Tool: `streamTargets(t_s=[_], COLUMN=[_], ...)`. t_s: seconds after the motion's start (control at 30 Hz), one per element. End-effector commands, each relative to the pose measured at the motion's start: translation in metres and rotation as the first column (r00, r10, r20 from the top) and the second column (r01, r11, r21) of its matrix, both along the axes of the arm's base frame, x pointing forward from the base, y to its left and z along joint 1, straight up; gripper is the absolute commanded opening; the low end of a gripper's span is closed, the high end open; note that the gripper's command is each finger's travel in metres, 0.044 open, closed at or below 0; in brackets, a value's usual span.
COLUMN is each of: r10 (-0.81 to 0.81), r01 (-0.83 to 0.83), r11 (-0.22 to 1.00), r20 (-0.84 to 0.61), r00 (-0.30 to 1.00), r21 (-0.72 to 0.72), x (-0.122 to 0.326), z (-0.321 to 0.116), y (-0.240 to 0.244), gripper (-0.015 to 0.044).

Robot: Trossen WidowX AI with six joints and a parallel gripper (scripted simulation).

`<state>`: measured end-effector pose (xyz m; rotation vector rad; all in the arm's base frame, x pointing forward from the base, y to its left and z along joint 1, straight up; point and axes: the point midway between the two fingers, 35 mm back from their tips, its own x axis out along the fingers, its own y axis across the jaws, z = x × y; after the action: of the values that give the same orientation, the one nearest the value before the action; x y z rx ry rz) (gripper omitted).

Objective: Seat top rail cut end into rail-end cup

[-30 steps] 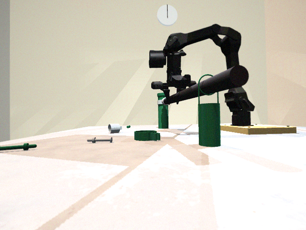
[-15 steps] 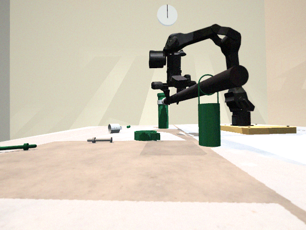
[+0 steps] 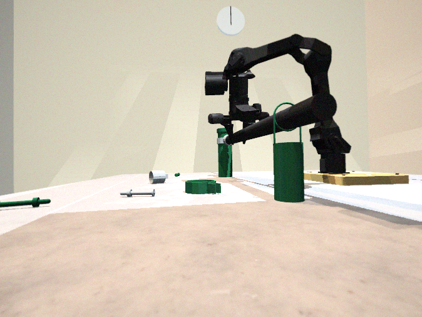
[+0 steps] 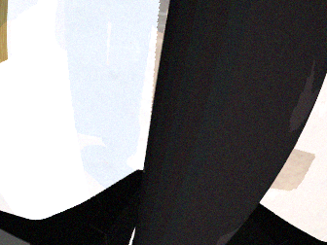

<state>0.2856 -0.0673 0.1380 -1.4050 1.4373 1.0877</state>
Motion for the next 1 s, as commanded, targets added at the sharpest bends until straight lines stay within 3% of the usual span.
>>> streamTargets(t_s=[0.0, 0.97], r10=[0.001, 0.002], r01=[-0.001, -0.002], r11=[1.000, 1.000], r20=[0.008, -0.002], r00=[1.000, 1.000], r21=[-0.013, 0.001], x=[0.002, 0.000], z=[0.004, 0.003], y=[-0.007, -0.019], gripper=[0.0000, 0.0000])
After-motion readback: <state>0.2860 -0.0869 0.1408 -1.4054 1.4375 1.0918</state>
